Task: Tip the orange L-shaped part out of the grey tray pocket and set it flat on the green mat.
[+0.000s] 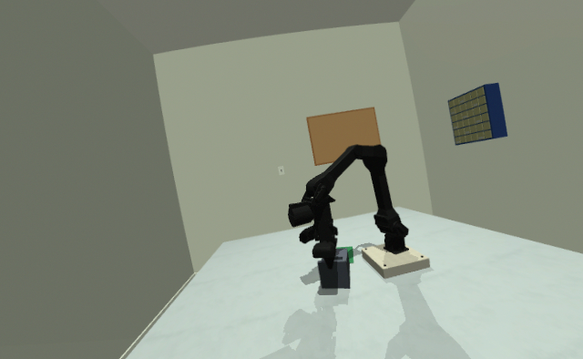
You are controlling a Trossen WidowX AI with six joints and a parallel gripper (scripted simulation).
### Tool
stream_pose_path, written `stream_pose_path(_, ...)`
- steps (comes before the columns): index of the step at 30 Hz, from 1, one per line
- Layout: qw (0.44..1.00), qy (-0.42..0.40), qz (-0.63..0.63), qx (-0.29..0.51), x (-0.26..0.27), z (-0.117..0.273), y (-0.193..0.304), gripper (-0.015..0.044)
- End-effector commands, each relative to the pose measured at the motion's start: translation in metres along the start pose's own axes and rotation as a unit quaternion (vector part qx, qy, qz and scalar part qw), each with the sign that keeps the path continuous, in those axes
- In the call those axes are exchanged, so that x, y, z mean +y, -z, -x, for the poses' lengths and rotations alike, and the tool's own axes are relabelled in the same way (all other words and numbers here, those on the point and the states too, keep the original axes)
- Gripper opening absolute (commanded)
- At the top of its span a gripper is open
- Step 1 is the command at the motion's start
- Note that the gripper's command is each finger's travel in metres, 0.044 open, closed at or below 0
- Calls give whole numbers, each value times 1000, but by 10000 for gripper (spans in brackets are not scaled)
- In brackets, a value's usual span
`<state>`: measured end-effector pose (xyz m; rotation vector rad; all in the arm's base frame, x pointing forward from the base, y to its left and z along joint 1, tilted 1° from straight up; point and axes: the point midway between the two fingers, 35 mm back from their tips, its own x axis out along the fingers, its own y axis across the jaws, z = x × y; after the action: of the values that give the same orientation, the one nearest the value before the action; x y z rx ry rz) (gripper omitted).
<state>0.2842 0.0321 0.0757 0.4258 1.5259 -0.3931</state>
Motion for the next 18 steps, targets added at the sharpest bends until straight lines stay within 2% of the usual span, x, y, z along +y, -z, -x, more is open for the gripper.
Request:
stream_pose_path(1,1000,-2,-2,0,1,-5,0,180)
stream_pose_path(18,1000,-2,-2,0,1,-33,0,180)
